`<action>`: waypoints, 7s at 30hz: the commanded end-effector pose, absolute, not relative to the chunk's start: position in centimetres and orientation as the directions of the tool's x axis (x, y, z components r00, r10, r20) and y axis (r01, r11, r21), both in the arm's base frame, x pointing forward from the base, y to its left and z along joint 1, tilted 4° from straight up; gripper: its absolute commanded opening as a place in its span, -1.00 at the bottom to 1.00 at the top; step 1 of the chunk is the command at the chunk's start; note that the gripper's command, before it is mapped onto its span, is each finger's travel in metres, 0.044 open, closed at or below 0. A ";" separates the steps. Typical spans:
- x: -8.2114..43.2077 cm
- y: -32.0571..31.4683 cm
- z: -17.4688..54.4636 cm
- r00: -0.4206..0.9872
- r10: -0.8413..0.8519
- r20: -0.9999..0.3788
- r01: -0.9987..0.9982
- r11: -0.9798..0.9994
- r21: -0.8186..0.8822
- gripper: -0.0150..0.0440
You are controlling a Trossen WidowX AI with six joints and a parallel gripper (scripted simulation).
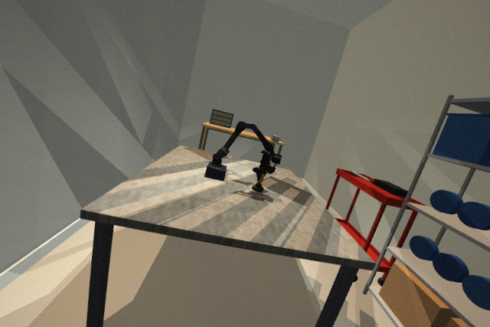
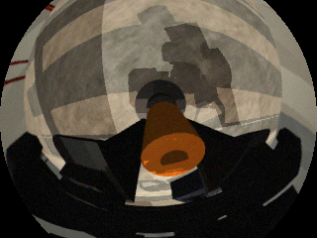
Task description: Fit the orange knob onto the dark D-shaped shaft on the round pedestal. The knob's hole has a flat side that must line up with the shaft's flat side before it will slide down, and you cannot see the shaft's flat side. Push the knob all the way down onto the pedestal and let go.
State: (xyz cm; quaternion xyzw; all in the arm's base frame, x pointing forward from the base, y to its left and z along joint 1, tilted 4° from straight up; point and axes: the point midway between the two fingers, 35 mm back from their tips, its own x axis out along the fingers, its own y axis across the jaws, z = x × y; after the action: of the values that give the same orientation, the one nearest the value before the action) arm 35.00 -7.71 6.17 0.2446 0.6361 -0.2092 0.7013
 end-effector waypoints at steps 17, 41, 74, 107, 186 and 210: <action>35.7 -7.8 6.2 0.105 0.019 -0.994 0.630 0.772 0.081 -0.49; 35.1 -7.7 5.8 0.104 0.019 -0.994 0.630 0.772 0.081 -0.49; 35.7 -7.8 6.4 0.105 0.019 -0.994 0.776 0.623 0.094 -0.49; 35.0 -7.7 6.0 0.104 0.019 -0.994 0.889 0.447 0.102 -0.49; 35.6 -7.8 6.4 0.105 0.019 -0.994 0.962 0.251 0.106 -0.49; 35.3 -7.7 5.8 0.105 0.019 -0.994 0.962 0.251 0.106 -0.49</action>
State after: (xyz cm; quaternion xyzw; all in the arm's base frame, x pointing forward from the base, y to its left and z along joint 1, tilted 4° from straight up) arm 35.53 -7.77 5.90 0.4586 0.5329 -0.4026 0.5862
